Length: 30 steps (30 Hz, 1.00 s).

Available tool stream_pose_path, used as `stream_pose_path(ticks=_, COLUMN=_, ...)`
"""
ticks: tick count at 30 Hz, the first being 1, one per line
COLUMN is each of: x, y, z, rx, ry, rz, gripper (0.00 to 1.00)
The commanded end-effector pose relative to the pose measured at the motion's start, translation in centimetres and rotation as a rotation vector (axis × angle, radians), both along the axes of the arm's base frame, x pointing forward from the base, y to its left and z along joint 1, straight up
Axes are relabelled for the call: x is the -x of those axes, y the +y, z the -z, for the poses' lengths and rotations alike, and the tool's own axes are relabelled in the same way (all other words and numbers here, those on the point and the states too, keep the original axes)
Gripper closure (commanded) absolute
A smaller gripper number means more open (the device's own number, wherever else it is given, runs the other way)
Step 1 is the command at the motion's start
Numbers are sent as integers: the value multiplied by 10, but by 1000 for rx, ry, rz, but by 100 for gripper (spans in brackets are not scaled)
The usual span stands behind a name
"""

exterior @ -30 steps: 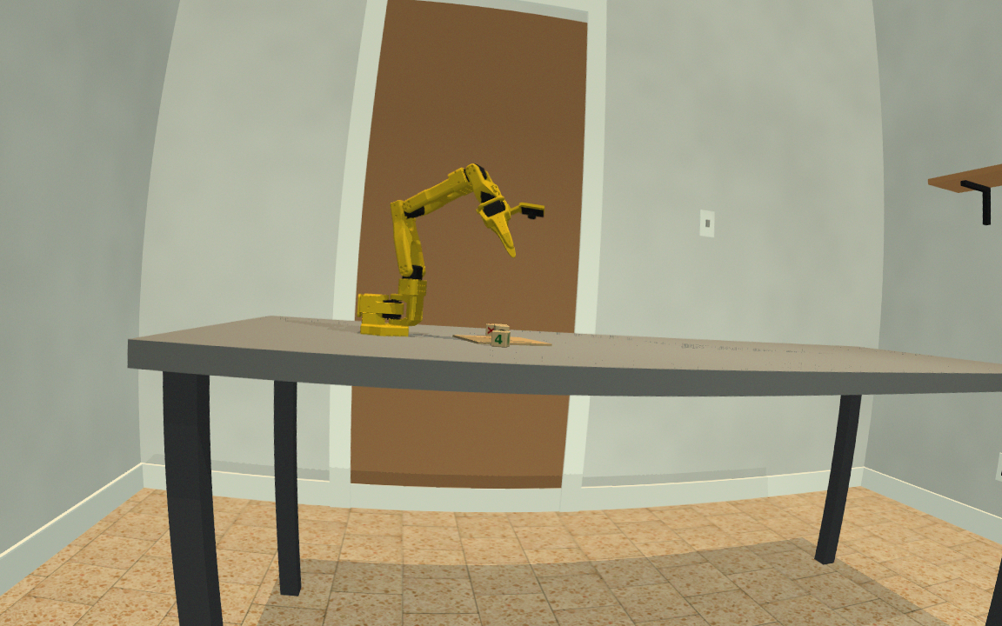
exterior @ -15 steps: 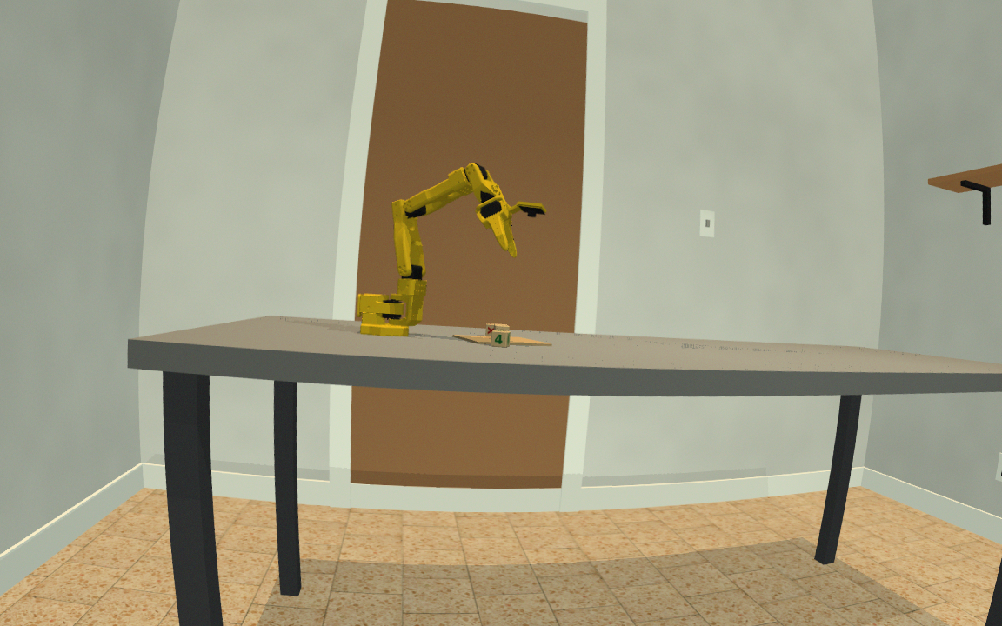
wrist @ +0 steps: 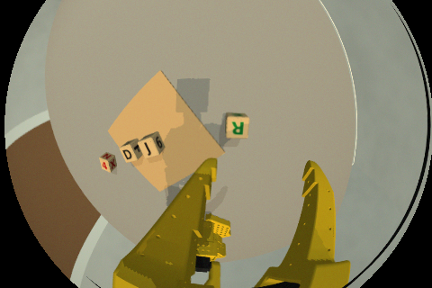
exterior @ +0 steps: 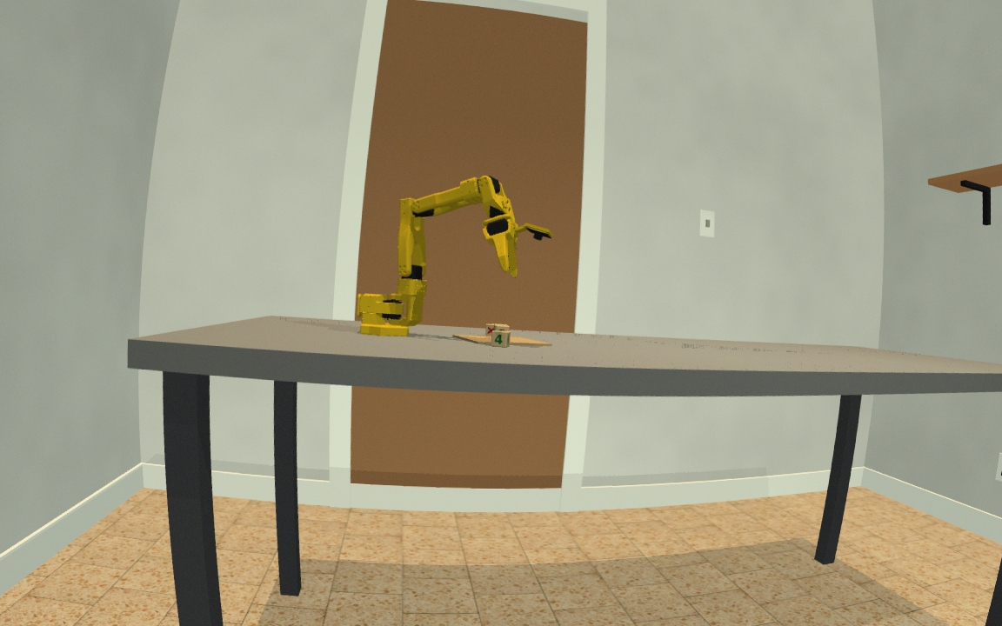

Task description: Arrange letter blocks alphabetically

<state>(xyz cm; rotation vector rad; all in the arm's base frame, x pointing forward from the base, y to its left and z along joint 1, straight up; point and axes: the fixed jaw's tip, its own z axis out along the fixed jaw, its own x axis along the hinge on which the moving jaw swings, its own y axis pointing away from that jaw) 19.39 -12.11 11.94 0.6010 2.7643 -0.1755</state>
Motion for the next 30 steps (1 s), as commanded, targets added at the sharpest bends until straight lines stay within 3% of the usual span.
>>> stream_pose_path(ticks=1, x=-4, y=-4, z=5, rx=-14, ry=17, rz=8, gripper=68)
stream_pose_path(ticks=2, x=-4, y=-4, z=5, rx=-14, ry=17, rz=8, gripper=68)
stream_pose_path(ticks=8, x=-1, y=-2, z=39, rx=-108, ry=157, rz=8, gripper=68)
stream_pose_path(ticks=12, x=1, y=0, z=52, rx=-144, ry=210, rz=8, gripper=68)
stream_pose_path(ticks=30, x=2, y=1, z=55, rx=-153, ry=224, rz=8, gripper=68)
